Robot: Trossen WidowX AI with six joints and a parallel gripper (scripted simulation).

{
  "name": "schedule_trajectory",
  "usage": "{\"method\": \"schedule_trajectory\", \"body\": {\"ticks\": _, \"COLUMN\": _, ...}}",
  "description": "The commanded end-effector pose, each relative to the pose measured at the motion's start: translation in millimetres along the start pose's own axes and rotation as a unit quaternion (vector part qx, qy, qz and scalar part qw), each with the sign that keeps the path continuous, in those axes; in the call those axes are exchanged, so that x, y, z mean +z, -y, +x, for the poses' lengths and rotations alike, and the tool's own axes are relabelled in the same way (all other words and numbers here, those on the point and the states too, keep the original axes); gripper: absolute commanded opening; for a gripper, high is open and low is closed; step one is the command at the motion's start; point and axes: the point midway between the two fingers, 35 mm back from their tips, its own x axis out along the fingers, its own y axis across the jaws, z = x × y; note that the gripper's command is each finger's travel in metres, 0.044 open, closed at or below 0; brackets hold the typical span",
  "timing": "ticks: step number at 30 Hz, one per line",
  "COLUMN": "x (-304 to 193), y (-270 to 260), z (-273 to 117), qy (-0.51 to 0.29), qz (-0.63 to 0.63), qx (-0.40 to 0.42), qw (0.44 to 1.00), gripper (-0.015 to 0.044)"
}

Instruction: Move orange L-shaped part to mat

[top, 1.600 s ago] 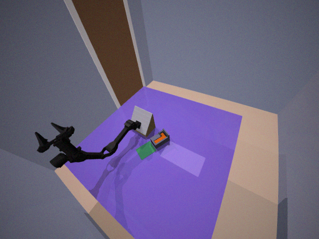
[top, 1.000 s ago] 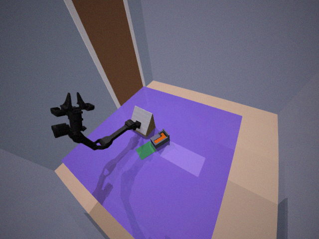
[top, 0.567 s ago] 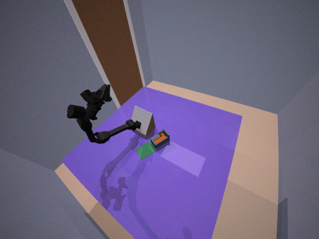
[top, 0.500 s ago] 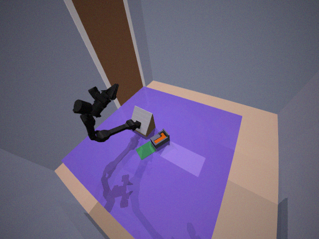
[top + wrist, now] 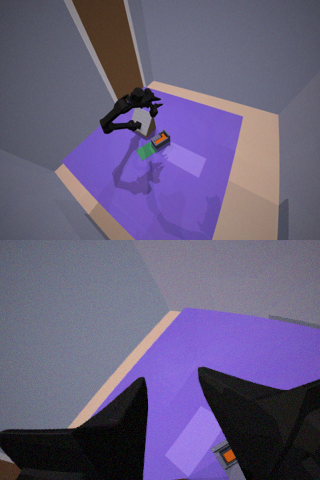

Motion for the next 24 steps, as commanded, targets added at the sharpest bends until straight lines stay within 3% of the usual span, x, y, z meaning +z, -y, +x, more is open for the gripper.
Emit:
{"method": "schedule_trajectory", "body": {"ticks": 1, "x": -46, "y": 25, "z": 54, "qy": -0.122, "qz": 0.145, "qx": -0.066, "qw": 0.980, "gripper": 0.0180}}
{"method": "schedule_trajectory", "body": {"ticks": 9, "x": -133, "y": 69, "z": 113, "qy": -0.273, "qz": 0.343, "qx": -0.251, "qw": 0.863, "gripper": 0.0180}}
{"method": "schedule_trajectory", "body": {"ticks": 16, "x": -209, "y": 100, "z": 135, "qy": -0.331, "qz": 0.433, "qx": -0.430, "qw": 0.719, "gripper": 0.0180}}
{"method": "schedule_trajectory", "body": {"ticks": 24, "x": -211, "y": 101, "z": 135, "qy": -0.332, "qz": 0.435, "qx": -0.436, "qw": 0.715, "gripper": 0.0180}}
